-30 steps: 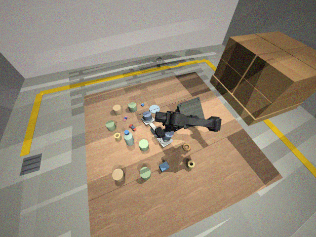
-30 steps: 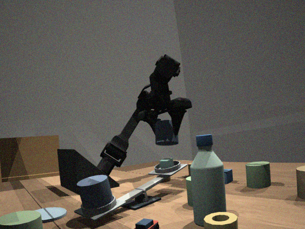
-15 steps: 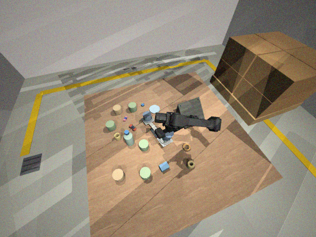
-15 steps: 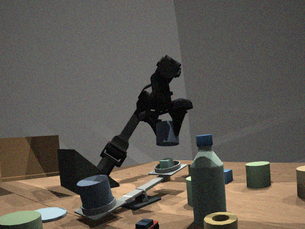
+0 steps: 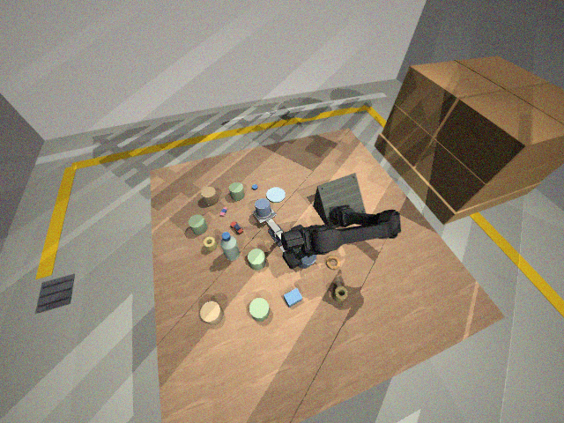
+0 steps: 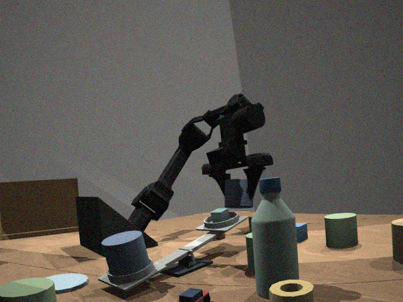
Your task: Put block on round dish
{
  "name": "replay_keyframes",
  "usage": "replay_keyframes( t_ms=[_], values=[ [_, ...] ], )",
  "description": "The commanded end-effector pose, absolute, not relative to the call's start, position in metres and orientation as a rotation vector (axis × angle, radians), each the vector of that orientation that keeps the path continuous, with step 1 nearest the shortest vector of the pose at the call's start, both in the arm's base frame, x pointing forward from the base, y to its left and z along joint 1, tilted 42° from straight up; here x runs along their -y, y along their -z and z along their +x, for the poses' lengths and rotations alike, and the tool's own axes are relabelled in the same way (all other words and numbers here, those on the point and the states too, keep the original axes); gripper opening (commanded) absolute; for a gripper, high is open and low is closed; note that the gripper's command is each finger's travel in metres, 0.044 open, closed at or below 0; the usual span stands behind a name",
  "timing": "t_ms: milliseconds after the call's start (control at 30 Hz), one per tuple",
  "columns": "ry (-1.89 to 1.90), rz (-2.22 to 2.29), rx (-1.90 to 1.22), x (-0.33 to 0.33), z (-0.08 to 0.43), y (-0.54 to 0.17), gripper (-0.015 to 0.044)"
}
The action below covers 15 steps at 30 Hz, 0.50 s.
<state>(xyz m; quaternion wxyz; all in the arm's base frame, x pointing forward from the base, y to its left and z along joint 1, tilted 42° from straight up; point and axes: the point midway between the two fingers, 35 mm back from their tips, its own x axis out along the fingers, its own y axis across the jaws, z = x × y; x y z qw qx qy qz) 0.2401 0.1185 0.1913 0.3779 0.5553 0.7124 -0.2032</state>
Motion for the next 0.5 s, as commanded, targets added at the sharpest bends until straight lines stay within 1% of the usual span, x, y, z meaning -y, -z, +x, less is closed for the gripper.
replay_keyframes(
  t_ms=[0, 267, 467],
  values=[
    [0.508, 1.413, -1.839, -0.138, 0.230, -0.194, 0.0000],
    [0.490, 1.387, -1.887, -0.174, 0.206, -0.197, 0.0000],
    [0.489, 1.384, -1.892, -0.179, 0.204, -0.195, 0.0000]
  ],
)
